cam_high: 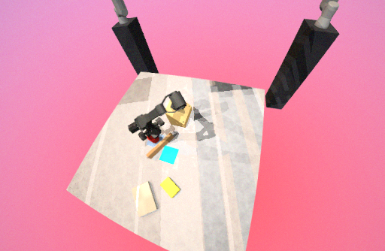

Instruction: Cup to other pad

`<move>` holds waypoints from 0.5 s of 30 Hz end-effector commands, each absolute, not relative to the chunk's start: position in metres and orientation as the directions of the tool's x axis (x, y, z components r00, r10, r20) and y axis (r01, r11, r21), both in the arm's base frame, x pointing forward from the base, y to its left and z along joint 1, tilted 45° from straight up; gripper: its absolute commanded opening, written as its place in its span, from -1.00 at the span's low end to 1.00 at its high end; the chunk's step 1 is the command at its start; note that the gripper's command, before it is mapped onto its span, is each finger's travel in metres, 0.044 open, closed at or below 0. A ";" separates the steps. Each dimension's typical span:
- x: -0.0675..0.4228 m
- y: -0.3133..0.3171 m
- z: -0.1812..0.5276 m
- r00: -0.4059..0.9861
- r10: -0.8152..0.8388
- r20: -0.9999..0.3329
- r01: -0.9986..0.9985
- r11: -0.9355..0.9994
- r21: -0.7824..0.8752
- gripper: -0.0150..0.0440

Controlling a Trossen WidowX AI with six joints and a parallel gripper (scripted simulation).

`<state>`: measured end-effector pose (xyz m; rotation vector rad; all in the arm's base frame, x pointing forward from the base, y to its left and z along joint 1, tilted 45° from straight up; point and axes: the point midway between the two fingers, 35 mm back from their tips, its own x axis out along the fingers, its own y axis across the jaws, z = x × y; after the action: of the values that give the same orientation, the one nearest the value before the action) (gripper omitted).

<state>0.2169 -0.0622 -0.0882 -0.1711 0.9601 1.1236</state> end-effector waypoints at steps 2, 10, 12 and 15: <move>0.216 -0.054 -0.094 0.097 0.690 -0.717 -0.816 0.467 0.339 0.01; 0.216 -0.045 -0.102 0.097 0.692 -0.716 -0.817 0.466 0.340 0.01; 0.216 -0.043 -0.104 0.097 0.692 -0.715 -0.817 0.466 0.340 0.01; 0.216 -0.043 -0.104 0.097 0.692 -0.715 -0.817 0.466 0.340 0.01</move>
<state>0.2170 -0.0453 -0.1031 -0.1681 0.9586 1.1271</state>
